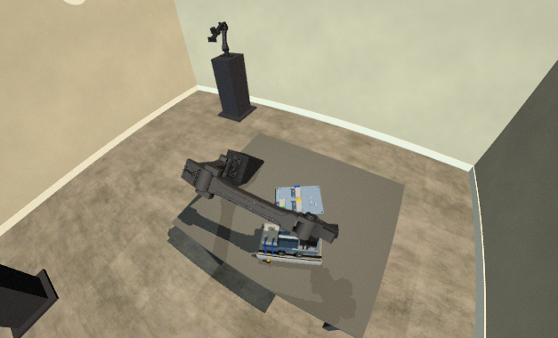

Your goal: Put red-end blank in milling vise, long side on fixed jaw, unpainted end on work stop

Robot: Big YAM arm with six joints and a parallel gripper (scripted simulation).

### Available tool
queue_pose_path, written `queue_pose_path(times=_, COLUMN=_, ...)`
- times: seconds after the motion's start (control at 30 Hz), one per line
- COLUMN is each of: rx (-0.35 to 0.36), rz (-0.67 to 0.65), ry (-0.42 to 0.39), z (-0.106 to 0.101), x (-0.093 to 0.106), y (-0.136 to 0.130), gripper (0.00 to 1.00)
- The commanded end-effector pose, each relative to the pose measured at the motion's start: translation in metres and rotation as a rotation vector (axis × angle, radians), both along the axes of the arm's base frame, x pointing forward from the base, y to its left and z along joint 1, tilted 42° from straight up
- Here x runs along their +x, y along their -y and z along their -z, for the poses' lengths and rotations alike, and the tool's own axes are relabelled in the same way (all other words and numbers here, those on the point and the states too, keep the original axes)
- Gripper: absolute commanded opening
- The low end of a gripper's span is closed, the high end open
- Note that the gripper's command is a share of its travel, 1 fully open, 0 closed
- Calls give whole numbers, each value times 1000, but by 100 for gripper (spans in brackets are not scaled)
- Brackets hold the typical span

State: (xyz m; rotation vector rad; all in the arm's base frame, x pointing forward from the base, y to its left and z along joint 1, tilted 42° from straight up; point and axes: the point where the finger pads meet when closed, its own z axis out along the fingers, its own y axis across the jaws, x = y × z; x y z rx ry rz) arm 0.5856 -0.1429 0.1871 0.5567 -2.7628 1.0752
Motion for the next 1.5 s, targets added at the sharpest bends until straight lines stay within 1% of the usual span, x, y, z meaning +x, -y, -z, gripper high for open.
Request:
queue_pose_path(times=0.0, rx=1, rz=8, ry=-3, z=10, x=4, y=12, gripper=0)
queue_pose_path(times=0.07, rx=2, rz=8, ry=-10, z=14, x=2, y=13, gripper=0)
queue_pose_path(times=0.17, rx=1, rz=4, ry=-1, z=13, x=5, y=12, gripper=0)
queue_pose_path(times=0.27, rx=2, rz=1, ry=-9, z=17, x=3, y=11, gripper=0)
queue_pose_path(times=0.37, rx=1, rz=5, ry=1, z=14, x=6, y=14, gripper=0)
queue_pose_path(times=0.47, rx=1, rz=10, ry=-4, z=17, x=3, y=16, gripper=0)
queue_pose_path(times=1.47, rx=1, rz=5, ry=-2, z=17, x=5, y=13, gripper=0)
